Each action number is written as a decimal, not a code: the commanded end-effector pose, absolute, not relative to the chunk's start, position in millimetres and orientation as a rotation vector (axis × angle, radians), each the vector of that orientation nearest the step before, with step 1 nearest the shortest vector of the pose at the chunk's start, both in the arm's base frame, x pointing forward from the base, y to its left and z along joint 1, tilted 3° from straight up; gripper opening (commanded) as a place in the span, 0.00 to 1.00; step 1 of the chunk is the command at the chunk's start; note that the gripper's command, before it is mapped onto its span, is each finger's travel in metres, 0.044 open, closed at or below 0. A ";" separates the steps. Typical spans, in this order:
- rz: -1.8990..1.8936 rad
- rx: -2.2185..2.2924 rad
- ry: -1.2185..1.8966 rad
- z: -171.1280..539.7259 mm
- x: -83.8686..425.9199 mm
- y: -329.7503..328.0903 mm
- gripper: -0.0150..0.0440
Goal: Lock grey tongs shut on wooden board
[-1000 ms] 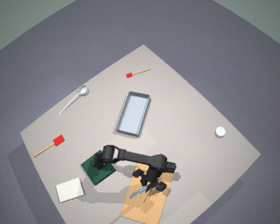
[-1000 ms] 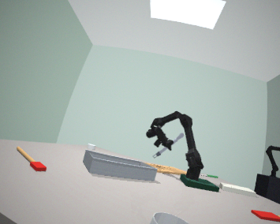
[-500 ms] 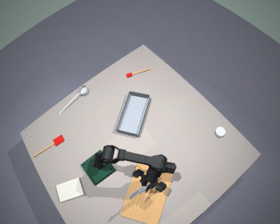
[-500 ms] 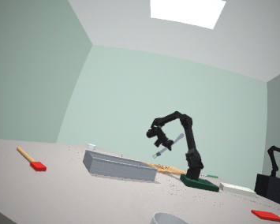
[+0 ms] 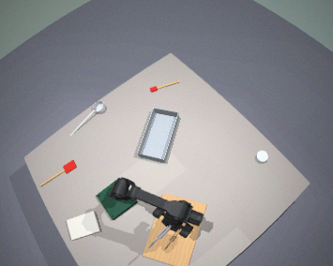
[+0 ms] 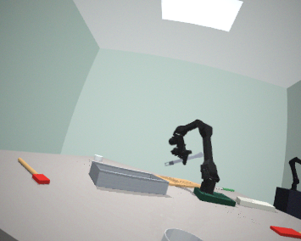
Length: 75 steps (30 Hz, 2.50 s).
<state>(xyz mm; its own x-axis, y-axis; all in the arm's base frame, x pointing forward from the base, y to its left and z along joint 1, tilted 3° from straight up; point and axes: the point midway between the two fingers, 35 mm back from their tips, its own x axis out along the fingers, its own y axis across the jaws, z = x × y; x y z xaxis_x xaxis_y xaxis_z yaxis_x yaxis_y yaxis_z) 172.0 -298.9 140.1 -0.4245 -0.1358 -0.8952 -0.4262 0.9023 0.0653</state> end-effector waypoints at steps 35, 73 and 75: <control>0.410 -0.439 1.566 142.0 173.9 -316.3 0.00; 0.410 -0.439 1.566 79.6 172.2 -318.5 0.00; 0.410 -0.439 1.566 76.3 171.9 -318.3 0.00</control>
